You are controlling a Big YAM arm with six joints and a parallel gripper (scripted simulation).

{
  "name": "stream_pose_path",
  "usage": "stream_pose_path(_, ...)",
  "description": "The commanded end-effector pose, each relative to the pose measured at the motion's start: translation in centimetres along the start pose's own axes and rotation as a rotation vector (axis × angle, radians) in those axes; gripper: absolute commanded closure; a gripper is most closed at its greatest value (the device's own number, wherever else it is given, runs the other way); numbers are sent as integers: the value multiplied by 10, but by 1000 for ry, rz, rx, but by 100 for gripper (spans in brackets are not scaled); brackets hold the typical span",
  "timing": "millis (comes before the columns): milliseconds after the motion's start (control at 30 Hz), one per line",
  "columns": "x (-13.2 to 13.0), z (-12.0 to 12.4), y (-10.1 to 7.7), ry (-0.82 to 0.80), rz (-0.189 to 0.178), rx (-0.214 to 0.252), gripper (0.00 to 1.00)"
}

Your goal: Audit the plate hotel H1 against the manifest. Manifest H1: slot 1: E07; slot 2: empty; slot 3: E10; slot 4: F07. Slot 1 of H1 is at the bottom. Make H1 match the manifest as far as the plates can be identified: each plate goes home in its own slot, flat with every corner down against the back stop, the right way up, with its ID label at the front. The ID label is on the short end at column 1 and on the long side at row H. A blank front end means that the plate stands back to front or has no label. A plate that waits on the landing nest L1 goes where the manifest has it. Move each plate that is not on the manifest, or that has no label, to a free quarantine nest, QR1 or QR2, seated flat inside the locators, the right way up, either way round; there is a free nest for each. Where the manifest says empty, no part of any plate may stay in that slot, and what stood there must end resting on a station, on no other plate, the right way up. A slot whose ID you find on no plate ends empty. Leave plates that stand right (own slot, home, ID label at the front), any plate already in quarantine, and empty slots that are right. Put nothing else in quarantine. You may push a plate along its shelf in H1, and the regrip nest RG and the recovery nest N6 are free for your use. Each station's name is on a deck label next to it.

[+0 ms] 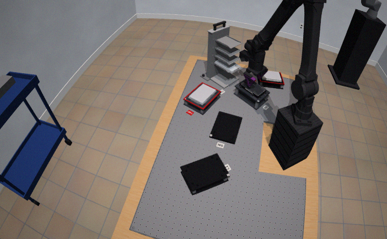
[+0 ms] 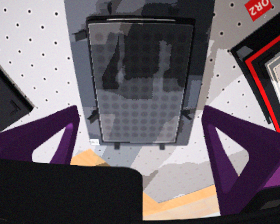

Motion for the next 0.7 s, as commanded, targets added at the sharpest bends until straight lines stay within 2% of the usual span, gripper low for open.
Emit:
stream_pose_path(0,-1,-2,6,11,1,-8,0)
stream_pose_path(300,-1,-1,19,11,1,-7,0)
stream_pose_path(400,-3,-4,16,11,7,-18,0)
stream_pose_path(433,-1,-1,21,11,1,-7,0)
stream_pose_path(667,-3,-5,29,11,5,-14,0)
Point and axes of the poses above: the point where the finger pads meet when closed, its own y axis out along the fingers, its own x axis across the jaws, z = x × y, the point moved 2 cm from there along -y, back along the fingers, and after that the axes turned 8 degrees about -y, right-handed, at the moved point
